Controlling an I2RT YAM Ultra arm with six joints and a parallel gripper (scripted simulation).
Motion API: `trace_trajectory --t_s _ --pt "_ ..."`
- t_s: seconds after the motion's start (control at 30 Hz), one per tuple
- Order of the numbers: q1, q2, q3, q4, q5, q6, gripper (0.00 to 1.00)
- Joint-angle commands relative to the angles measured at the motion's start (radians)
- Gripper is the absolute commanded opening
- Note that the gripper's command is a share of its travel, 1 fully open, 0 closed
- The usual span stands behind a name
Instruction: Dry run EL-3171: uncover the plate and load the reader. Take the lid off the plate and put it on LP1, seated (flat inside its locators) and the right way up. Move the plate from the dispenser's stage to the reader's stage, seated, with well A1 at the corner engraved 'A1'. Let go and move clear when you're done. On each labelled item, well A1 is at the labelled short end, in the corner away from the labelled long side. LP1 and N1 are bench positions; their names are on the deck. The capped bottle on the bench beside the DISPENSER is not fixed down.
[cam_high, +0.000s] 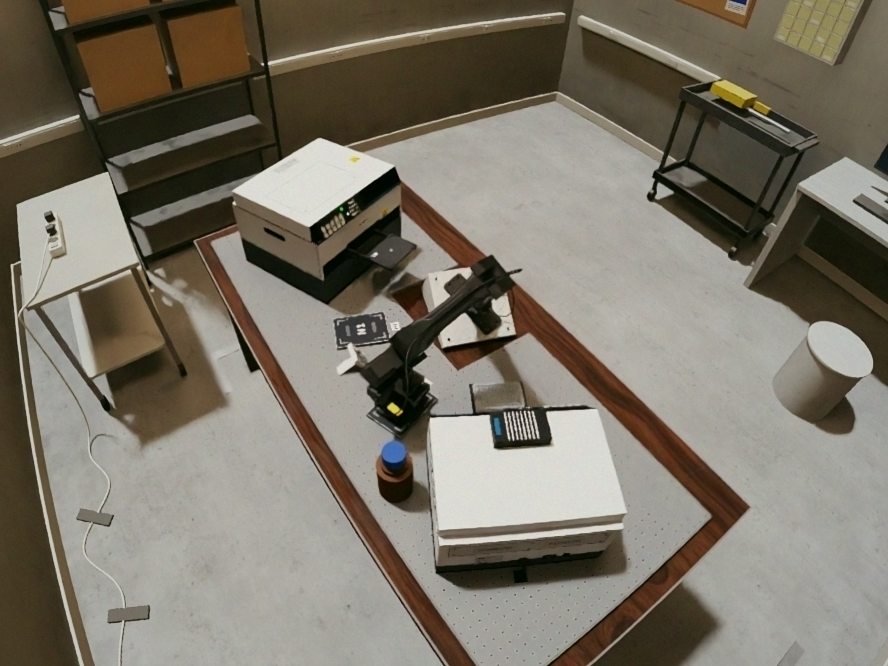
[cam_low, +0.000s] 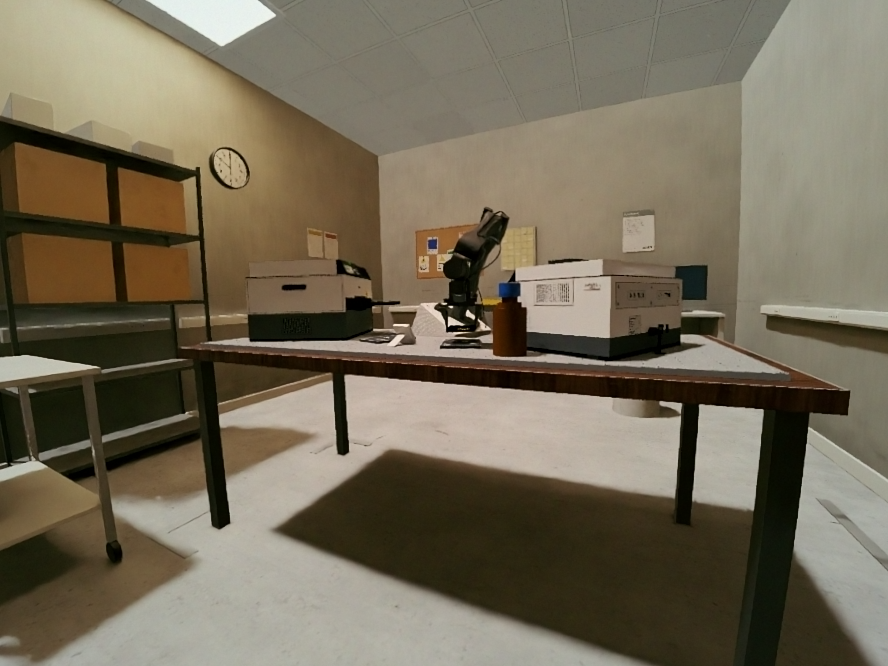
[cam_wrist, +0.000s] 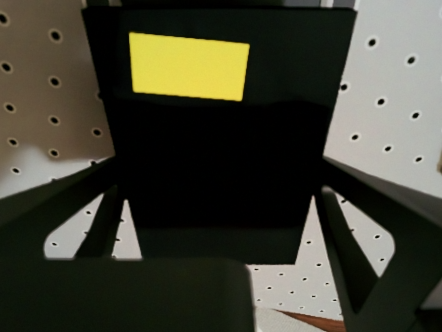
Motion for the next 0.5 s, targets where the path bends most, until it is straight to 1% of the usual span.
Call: trace_trajectory --t_s 0.0,0.07,0.17,0.2,0.3,0.37,0.47 --pt "-0.005 -0.002 -0.021 0.049 0.006 0.02 0.85" --pt "-0.002 0.014 -0.028 0.06 0.01 0.025 0.85" --pt "0.007 0.015 -0.031 0.066 0.011 0.027 0.85" --pt "0.004 -0.02 0.002 0.071 0.006 0.029 0.85" --pt "0.016 -0.011 -0.037 0.084 0.01 0.034 0.85" --pt "0.018 -0.004 -0.043 0.095 0.014 0.038 0.85" --pt "0.021 0.027 -0.055 0.113 0.016 0.045 0.85"
